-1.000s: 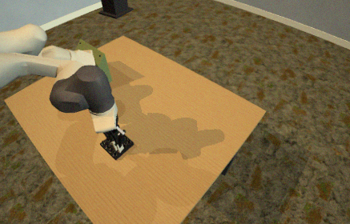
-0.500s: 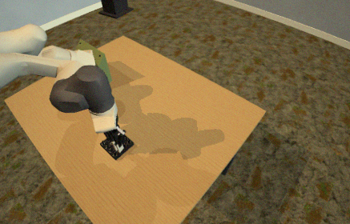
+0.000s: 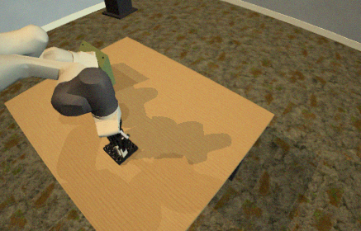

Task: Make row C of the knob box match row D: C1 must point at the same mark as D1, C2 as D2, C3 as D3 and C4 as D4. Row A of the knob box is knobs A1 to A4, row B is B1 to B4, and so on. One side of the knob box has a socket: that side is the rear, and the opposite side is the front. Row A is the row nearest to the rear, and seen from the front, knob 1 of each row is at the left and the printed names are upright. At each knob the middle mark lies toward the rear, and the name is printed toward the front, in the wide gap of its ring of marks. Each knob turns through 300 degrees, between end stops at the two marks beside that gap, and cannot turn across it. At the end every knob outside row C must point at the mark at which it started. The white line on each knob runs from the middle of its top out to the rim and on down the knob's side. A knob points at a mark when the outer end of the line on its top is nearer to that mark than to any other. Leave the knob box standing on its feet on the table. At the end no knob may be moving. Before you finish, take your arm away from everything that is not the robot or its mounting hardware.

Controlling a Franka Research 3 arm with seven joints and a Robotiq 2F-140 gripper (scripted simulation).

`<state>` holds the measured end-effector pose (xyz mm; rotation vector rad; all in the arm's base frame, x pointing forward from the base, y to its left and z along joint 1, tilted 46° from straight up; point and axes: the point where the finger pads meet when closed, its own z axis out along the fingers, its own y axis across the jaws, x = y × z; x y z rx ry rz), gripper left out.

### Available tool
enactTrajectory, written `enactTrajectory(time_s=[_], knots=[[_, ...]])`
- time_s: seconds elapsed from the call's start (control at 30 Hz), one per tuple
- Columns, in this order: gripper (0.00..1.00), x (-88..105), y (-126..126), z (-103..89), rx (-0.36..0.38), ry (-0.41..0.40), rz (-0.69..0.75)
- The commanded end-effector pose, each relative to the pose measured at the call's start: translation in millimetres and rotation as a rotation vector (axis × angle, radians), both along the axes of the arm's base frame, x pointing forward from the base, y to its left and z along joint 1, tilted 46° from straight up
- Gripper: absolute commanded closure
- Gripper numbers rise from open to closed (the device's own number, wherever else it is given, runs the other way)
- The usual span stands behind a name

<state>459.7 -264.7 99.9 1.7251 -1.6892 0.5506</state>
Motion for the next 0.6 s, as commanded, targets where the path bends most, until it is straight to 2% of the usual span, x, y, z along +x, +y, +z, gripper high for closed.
enactTrajectory(time_s=[0.0,0.33,0.57], knots=[[0.95,-0.7,-0.7,-1.7,0.001,-0.002,-0.001],[0.95,-0.7,-0.7,-1.7,-0.009,-0.049,-0.048],[0.95,-0.7,-0.7,-1.7,-0.033,-0.168,-0.167]])
